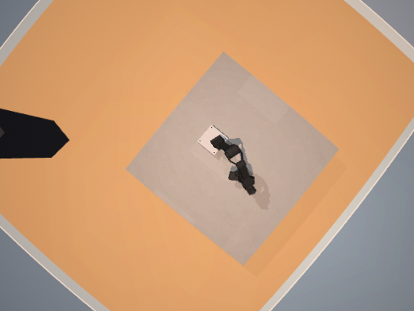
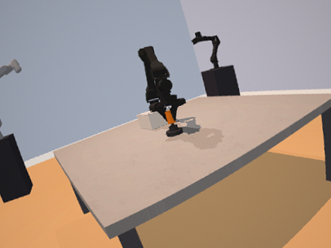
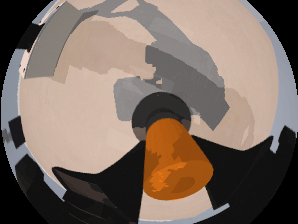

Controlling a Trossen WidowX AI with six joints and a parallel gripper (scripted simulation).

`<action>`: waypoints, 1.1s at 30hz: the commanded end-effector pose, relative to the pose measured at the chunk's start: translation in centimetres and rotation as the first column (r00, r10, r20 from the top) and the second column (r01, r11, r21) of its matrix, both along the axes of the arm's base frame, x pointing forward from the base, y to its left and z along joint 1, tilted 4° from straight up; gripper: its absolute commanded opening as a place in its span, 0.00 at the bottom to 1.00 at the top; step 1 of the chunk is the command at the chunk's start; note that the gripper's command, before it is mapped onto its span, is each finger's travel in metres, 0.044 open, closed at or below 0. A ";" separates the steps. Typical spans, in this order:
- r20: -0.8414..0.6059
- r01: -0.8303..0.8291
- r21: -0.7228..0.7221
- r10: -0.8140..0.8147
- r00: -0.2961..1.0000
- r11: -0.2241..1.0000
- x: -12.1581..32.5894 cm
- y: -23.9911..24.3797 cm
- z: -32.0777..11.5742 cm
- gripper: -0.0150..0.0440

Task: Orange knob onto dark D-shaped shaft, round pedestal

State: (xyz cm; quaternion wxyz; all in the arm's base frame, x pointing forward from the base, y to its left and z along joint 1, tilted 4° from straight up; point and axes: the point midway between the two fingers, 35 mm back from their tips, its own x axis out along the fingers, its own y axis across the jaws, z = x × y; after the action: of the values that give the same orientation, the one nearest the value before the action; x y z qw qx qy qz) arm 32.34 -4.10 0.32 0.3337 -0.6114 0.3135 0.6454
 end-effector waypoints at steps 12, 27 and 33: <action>0.006 -0.016 -0.003 0.016 1.000 1.000 0.1 0.0 -0.1 0.25; 0.005 0.021 -0.004 -0.021 1.000 1.000 0.1 0.1 -0.7 0.25; 0.005 0.021 -0.004 -0.021 1.000 1.000 0.1 0.1 -1.4 0.25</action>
State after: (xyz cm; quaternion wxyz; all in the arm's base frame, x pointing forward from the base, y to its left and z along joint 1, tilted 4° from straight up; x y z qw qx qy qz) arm 32.31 -4.03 -0.81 0.3402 -0.6071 0.3222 0.6418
